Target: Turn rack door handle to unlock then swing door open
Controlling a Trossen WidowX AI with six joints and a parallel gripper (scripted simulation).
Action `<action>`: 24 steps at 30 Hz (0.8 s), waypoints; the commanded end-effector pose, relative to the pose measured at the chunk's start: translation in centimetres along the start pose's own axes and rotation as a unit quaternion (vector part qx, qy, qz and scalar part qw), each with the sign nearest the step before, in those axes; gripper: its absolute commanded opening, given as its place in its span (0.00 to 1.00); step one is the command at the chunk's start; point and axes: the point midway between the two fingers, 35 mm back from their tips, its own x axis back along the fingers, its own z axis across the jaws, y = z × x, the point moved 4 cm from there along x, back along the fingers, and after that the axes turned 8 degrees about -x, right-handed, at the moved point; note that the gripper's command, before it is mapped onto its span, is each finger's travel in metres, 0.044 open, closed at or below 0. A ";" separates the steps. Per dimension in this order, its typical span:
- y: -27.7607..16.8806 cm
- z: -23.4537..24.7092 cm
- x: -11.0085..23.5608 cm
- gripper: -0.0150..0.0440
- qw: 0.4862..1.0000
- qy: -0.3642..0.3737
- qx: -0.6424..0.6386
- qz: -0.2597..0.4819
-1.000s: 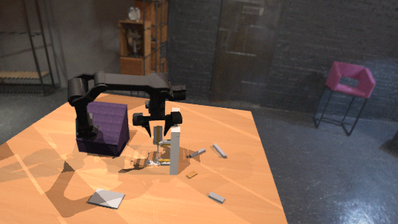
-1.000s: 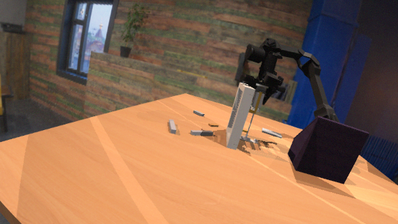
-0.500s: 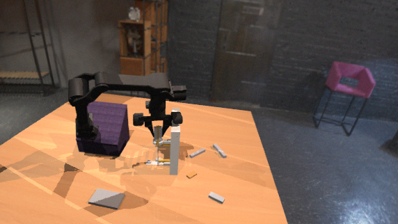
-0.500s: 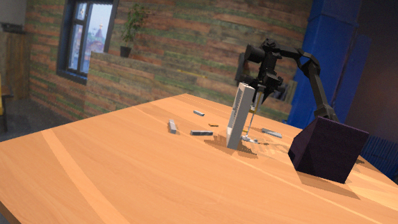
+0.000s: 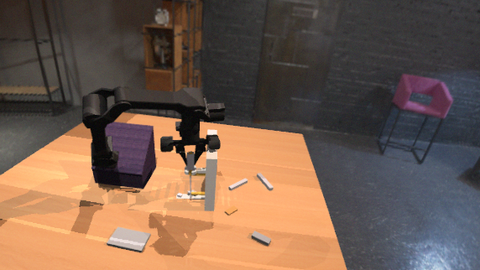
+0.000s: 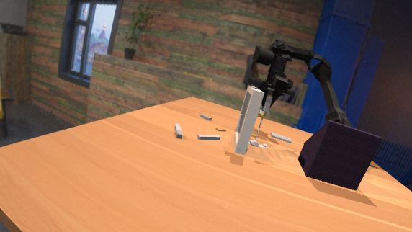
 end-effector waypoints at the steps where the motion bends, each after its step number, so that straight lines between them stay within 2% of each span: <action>1: 0.0 0.0 0.0 0.31 1.000 0.000 0.000 -0.001; 7: 0.1 0.1 0.0 0.29 1.000 0.000 -0.006 -0.001; 24: 0.7 1.3 0.0 0.29 0.985 0.001 -0.170 -0.001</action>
